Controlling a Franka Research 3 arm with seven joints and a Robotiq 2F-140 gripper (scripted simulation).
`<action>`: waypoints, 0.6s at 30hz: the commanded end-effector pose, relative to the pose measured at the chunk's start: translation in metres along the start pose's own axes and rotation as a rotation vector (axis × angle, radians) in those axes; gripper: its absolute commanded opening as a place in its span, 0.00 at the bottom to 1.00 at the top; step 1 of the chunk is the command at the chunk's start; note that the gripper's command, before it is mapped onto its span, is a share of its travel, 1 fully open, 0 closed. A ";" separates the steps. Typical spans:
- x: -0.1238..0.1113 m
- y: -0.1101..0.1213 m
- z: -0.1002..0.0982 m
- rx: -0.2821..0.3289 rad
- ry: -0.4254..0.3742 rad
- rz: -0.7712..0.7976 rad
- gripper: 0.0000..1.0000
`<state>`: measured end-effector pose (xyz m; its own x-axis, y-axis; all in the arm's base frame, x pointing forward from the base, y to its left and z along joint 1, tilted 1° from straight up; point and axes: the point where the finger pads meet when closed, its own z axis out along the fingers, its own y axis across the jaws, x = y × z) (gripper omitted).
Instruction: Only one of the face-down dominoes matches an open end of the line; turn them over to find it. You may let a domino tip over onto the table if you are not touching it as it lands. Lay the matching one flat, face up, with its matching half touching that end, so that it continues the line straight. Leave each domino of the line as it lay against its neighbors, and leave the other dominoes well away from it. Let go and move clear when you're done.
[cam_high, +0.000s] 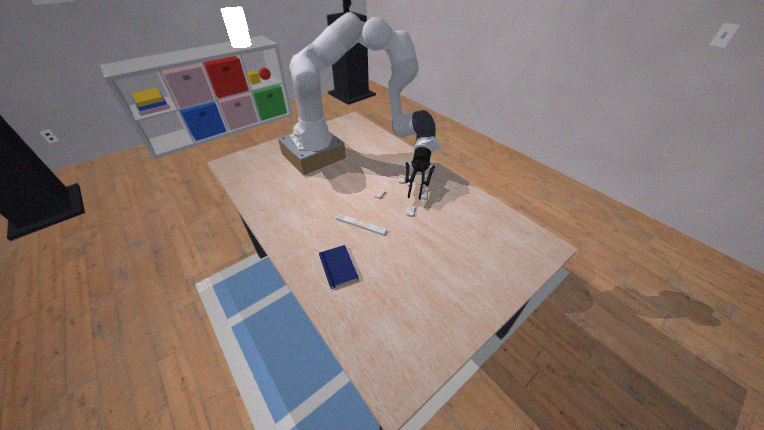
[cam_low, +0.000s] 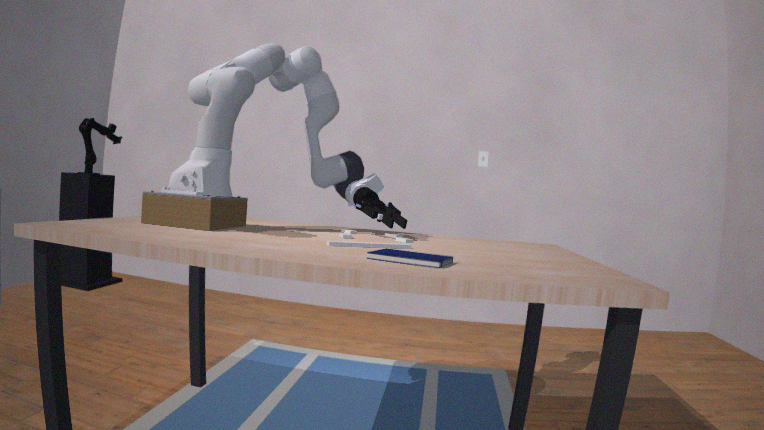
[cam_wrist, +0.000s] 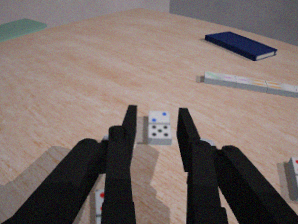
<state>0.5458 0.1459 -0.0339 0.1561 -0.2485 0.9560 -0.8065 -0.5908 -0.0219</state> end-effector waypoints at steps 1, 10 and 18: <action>0.004 0.005 -0.004 -0.012 0.009 -0.013 0.33; 0.006 0.005 -0.011 -0.012 0.009 -0.013 0.33; 0.010 0.005 -0.012 -0.012 0.001 -0.013 0.33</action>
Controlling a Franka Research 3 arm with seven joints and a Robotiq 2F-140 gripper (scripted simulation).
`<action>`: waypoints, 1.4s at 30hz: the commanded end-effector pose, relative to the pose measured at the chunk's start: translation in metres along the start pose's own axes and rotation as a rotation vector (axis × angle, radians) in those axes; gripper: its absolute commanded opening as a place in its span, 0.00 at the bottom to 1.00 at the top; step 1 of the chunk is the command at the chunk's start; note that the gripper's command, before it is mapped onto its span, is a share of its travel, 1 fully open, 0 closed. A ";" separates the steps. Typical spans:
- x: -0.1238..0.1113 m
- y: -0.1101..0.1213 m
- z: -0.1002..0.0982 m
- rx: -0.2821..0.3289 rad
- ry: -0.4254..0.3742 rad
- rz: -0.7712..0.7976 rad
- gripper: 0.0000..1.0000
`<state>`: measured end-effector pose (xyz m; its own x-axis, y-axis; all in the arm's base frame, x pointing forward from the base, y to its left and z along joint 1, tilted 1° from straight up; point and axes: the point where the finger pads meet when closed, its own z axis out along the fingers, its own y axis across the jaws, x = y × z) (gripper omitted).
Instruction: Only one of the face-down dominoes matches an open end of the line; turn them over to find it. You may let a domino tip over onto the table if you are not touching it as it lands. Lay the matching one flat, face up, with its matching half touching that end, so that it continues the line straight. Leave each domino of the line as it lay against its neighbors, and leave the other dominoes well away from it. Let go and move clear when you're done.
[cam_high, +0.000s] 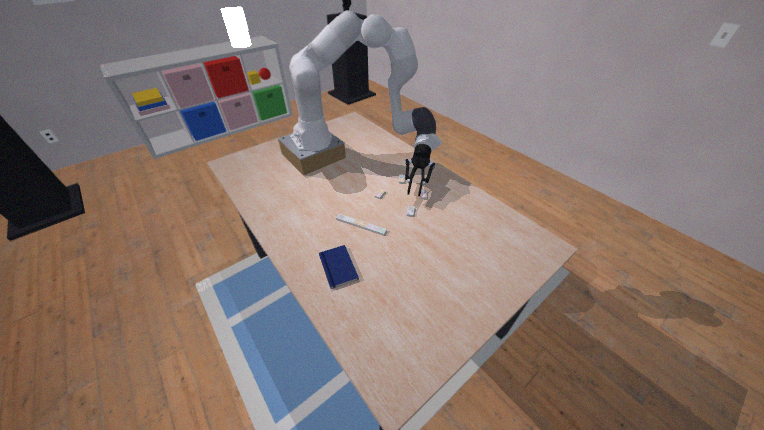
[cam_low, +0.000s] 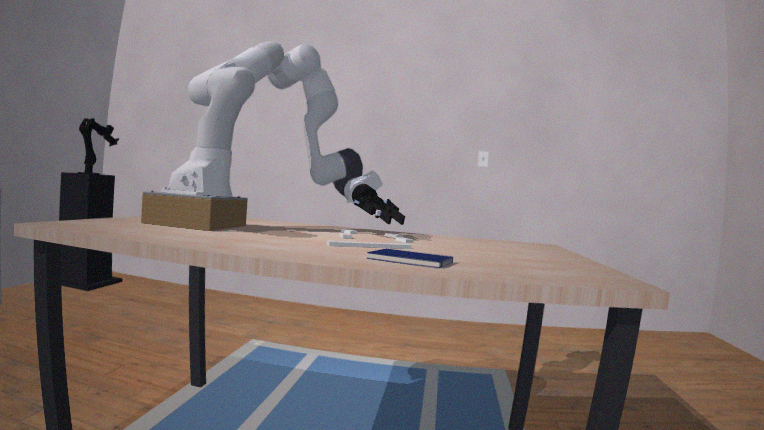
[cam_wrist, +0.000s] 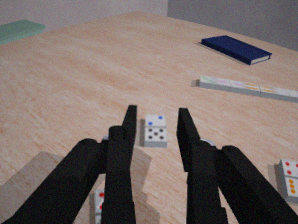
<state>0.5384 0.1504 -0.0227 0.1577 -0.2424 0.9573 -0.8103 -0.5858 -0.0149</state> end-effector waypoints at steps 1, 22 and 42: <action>0.003 0.001 -0.001 -0.004 -0.007 -0.008 0.33; 0.038 0.001 0.009 -0.006 -0.454 -0.007 0.33; 0.062 0.001 0.043 -0.018 -1.051 0.030 0.33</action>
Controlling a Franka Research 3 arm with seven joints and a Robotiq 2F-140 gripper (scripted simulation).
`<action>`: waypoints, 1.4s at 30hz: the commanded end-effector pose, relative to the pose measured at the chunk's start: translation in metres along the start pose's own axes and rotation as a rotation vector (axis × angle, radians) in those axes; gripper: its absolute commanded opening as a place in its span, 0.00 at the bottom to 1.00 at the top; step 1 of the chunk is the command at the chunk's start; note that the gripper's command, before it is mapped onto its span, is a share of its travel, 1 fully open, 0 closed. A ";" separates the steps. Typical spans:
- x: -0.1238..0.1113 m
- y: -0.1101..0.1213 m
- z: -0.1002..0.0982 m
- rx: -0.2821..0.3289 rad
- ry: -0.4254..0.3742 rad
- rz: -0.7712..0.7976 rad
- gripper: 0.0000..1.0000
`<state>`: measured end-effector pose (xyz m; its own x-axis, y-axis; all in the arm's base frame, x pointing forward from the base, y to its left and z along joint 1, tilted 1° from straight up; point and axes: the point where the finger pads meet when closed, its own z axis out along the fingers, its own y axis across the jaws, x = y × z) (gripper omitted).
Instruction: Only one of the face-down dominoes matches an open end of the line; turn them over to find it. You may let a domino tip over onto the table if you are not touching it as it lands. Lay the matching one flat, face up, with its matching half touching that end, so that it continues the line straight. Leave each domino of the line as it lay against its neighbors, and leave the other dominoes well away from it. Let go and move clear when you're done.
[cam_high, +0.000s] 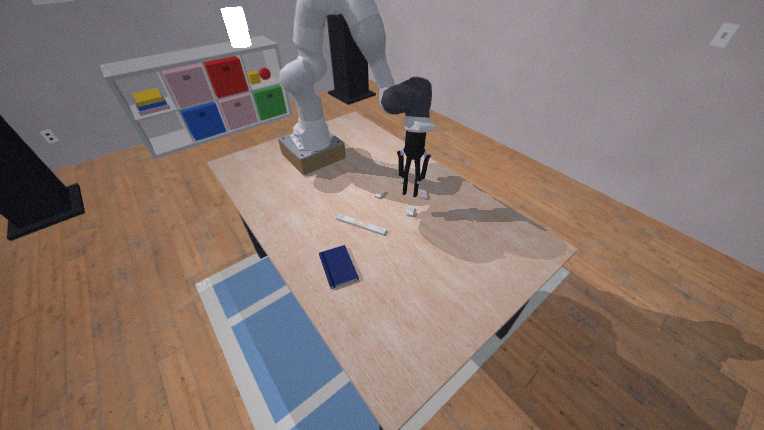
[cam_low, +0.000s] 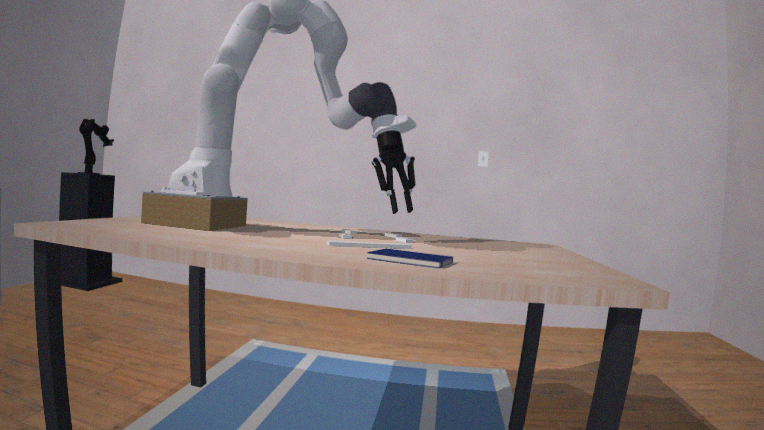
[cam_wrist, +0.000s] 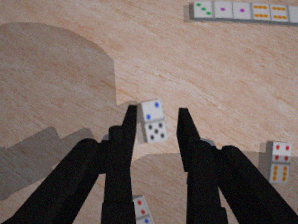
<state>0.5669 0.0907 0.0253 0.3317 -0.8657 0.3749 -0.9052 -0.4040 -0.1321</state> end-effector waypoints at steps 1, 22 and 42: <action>-0.007 -0.009 0.000 -0.054 -0.196 -0.191 0.33; 0.003 -0.011 0.006 -0.086 -0.409 -0.226 0.33; 0.003 -0.011 0.006 -0.086 -0.409 -0.226 0.33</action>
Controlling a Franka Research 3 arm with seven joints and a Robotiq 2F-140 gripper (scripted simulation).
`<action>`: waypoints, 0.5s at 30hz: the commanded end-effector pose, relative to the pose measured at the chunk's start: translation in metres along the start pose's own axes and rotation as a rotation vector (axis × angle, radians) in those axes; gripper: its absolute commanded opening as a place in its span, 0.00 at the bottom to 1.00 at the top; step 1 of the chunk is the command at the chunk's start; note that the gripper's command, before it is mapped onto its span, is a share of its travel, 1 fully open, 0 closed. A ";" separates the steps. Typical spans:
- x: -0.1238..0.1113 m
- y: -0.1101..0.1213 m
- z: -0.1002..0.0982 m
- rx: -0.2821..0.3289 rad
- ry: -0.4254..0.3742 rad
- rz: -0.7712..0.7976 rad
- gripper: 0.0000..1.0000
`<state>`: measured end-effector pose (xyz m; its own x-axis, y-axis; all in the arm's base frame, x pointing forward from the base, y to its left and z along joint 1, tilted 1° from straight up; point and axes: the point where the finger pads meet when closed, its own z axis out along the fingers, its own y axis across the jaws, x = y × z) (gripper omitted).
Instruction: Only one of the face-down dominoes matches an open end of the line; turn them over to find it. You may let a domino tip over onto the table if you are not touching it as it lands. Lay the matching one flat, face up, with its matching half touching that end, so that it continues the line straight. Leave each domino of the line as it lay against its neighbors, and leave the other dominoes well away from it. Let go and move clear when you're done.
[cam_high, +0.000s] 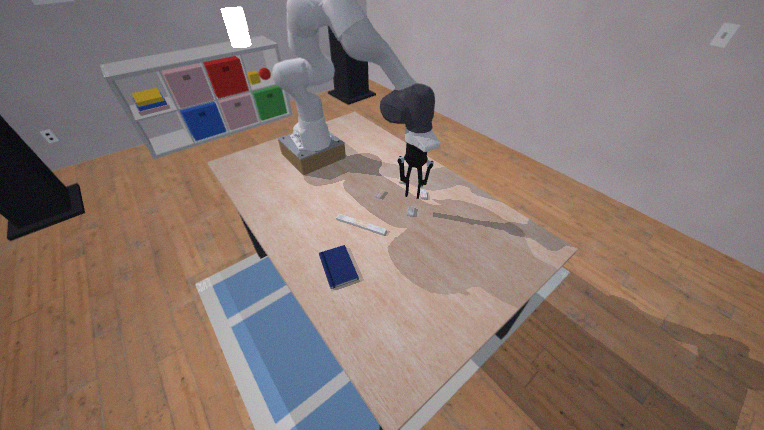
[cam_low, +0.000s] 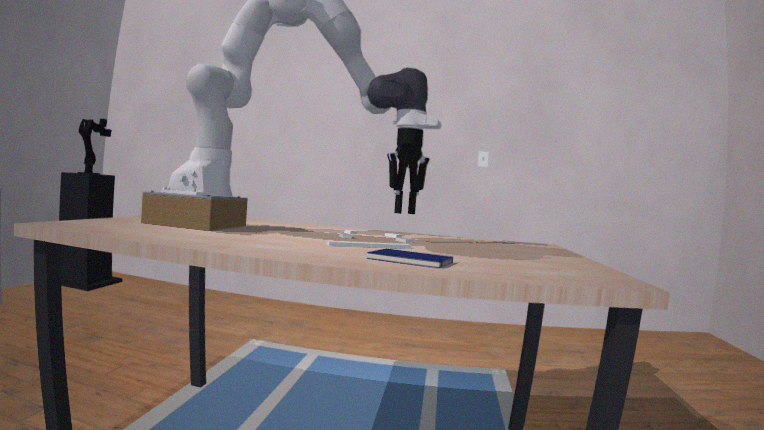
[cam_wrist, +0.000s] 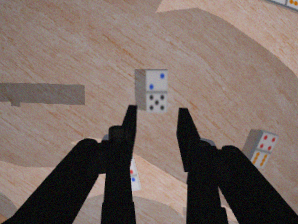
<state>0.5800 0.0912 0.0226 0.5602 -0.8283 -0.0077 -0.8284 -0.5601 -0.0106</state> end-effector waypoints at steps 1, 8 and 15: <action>0.000 0.001 0.000 -0.005 -0.001 -0.030 0.33; 0.000 0.000 0.000 -0.002 -0.002 0.023 0.33; -0.001 0.002 0.006 -0.010 -0.007 0.376 0.33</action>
<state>0.5774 0.0896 0.0190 0.4497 -0.8929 -0.0237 -0.8932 -0.4497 -0.0031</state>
